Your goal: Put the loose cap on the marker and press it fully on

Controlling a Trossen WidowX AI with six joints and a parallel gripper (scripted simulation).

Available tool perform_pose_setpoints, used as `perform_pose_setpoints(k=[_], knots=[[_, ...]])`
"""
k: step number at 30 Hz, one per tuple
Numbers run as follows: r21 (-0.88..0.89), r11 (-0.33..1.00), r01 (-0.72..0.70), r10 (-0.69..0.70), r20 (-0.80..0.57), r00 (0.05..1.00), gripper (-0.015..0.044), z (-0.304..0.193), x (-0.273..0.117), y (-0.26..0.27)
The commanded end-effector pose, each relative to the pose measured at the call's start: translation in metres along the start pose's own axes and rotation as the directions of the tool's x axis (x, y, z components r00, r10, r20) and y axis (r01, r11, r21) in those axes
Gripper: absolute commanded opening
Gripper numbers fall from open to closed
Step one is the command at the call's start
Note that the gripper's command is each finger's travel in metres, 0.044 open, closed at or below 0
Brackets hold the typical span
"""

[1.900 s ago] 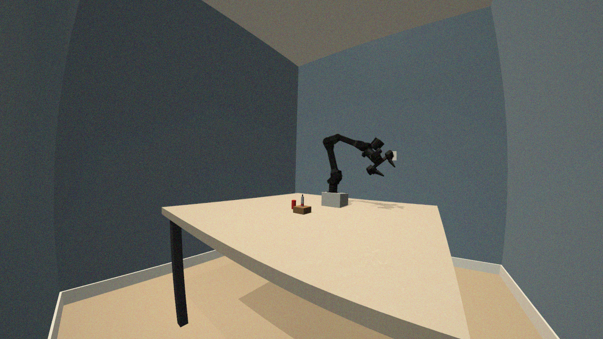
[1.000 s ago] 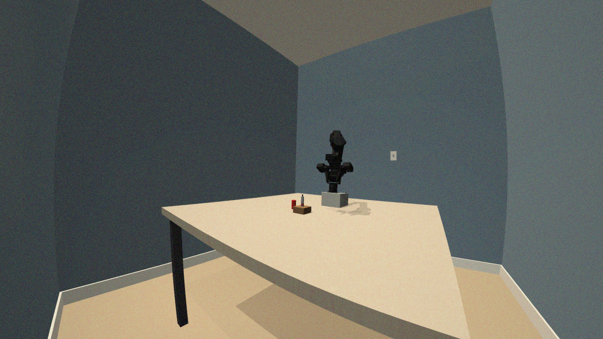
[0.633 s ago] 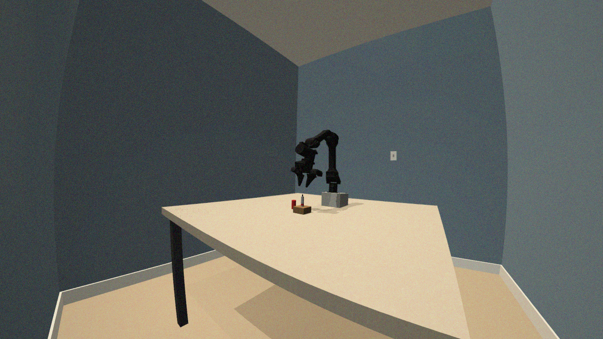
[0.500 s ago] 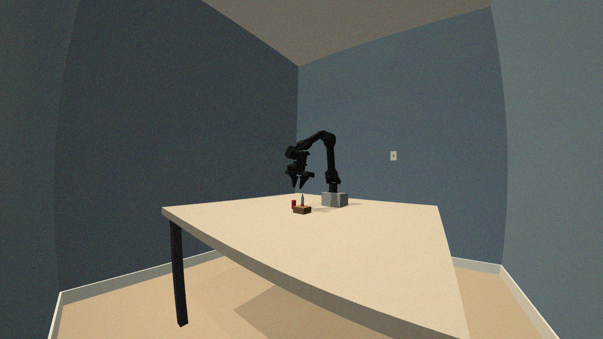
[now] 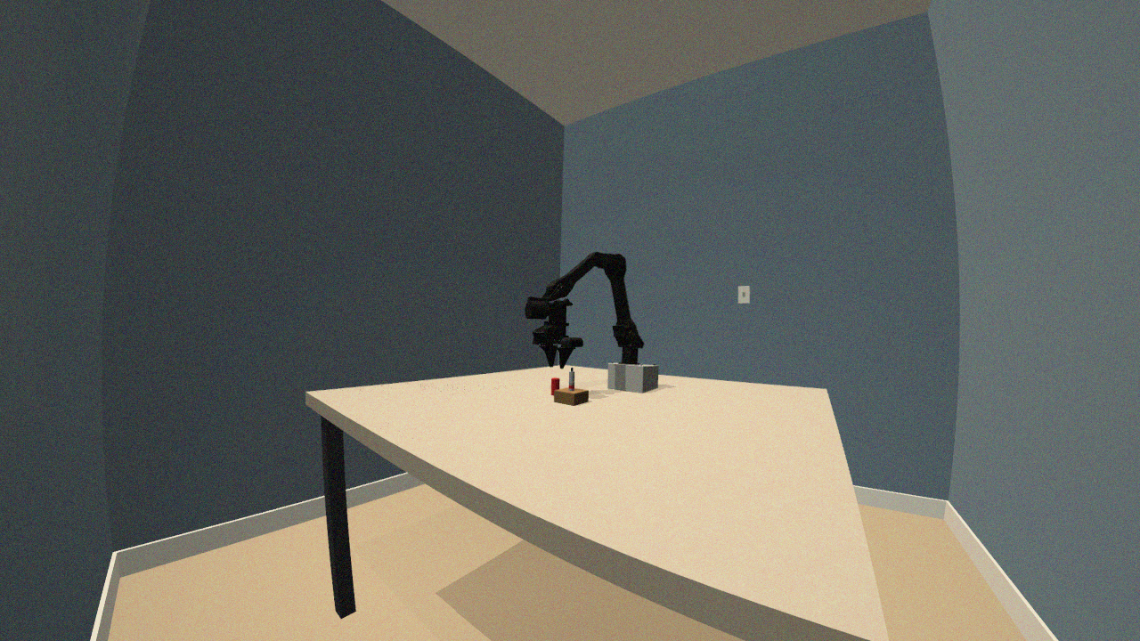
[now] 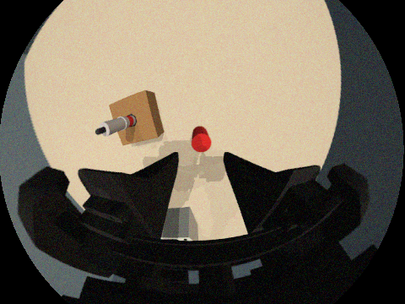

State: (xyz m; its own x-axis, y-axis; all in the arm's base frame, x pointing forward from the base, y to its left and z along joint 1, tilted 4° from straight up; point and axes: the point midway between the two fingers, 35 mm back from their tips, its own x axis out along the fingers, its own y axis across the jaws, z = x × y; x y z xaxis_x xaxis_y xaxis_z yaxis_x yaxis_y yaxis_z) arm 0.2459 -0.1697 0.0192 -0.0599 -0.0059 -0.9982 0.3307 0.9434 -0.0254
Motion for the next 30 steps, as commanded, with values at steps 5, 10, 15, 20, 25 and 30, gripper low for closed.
perform_pose_setpoints(k=[5, 10, 15, 20, 25, 30], knots=[[-0.002, 1.000, -0.002, 0.002, 0.004, 1.000, 0.0238, 0.000, 0.020, -0.001], [-0.002, 1.000, -0.002, 0.002, 0.004, 1.000, 0.0238, 0.000, 0.024, -0.001], [-0.002, 1.000, -0.002, 0.002, 0.004, 1.000, 0.0238, 0.001, 0.032, -0.001], [-0.002, 1.000, -0.002, 0.002, 0.004, 1.000, 0.0238, 0.001, 0.040, -0.001], [-0.002, 1.000, -0.002, 0.002, 0.004, 1.000, 0.0238, 0.001, 0.048, -0.001], [-0.002, 1.000, -0.002, 0.002, 0.004, 1.000, 0.0238, 0.001, 0.056, -0.001]])
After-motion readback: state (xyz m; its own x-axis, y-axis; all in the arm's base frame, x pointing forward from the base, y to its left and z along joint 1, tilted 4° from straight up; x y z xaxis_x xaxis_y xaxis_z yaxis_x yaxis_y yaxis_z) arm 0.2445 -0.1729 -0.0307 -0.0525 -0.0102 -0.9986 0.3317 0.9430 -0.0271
